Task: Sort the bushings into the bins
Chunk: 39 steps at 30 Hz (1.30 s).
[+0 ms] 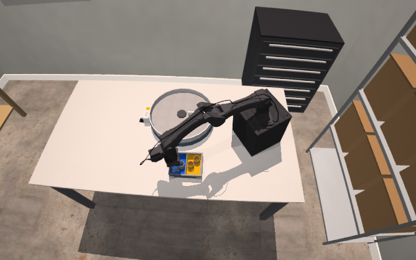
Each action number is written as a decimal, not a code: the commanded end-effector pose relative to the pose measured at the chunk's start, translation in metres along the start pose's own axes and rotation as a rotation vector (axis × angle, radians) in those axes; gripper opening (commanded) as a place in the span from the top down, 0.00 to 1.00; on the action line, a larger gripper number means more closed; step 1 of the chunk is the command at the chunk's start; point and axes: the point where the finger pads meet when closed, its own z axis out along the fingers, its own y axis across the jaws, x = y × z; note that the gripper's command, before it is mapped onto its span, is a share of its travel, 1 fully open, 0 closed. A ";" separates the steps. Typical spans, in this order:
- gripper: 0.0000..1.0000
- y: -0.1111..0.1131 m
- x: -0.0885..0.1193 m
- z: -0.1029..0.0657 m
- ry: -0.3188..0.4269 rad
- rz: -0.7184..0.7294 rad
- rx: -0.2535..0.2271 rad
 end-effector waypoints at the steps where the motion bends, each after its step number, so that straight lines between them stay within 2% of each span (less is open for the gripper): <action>1: 1.00 0.002 -0.017 -0.007 -0.056 0.001 -0.011; 4: 1.00 0.002 -0.016 0.001 -0.057 0.001 -0.011; 8: 1.00 0.000 -0.010 0.005 -0.031 0.001 -0.003; 19: 1.00 -0.001 -0.010 0.015 -0.032 0.001 -0.003; 26: 1.00 0.003 -0.022 0.014 -0.079 0.001 -0.017; 39: 1.00 0.002 -0.018 0.015 -0.066 0.002 -0.013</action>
